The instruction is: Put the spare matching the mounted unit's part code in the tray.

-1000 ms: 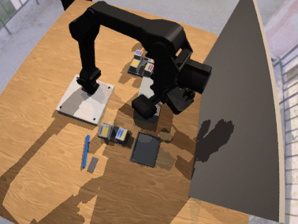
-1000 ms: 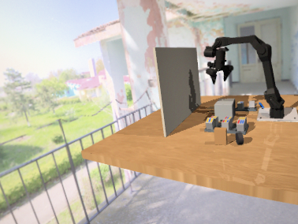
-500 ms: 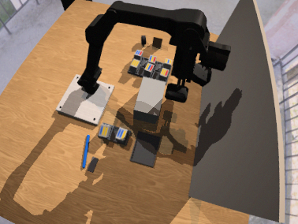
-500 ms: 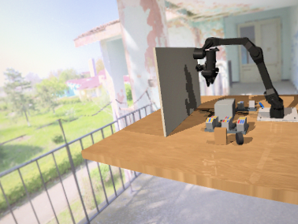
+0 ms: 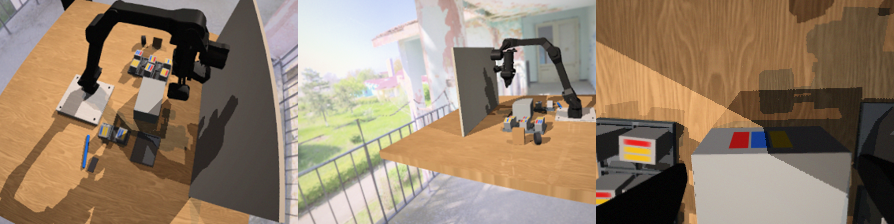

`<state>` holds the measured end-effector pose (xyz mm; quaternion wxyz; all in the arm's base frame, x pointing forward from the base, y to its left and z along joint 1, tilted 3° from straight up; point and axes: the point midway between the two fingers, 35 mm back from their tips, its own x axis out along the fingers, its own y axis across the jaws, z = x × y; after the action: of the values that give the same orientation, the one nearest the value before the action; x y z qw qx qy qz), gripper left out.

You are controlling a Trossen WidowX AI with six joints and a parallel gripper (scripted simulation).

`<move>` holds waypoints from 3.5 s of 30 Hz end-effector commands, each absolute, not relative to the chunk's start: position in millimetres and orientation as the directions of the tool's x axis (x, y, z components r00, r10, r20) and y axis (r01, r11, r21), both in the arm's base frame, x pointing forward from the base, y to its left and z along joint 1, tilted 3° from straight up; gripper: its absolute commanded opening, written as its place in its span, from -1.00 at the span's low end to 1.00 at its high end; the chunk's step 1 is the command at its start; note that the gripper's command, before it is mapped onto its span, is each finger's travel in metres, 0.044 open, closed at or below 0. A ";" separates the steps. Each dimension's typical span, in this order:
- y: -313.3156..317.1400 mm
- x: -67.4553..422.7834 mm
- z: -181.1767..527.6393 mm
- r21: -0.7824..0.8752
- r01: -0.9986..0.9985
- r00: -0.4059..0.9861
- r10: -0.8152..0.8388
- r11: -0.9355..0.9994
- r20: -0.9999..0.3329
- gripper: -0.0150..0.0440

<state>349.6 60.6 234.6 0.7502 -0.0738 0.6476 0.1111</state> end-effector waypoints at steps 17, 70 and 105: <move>200.6 202.4 179.0 -0.041 -0.997 0.036 0.071 -0.066 -0.997 1.00; 207.3 205.7 85.9 -0.041 -0.997 0.036 0.072 -0.066 -0.997 0.53; 207.8 205.3 60.4 -0.040 -0.997 0.035 0.075 -0.067 -0.997 -0.05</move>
<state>205.3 207.8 60.3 0.5099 -0.5075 0.4541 0.5255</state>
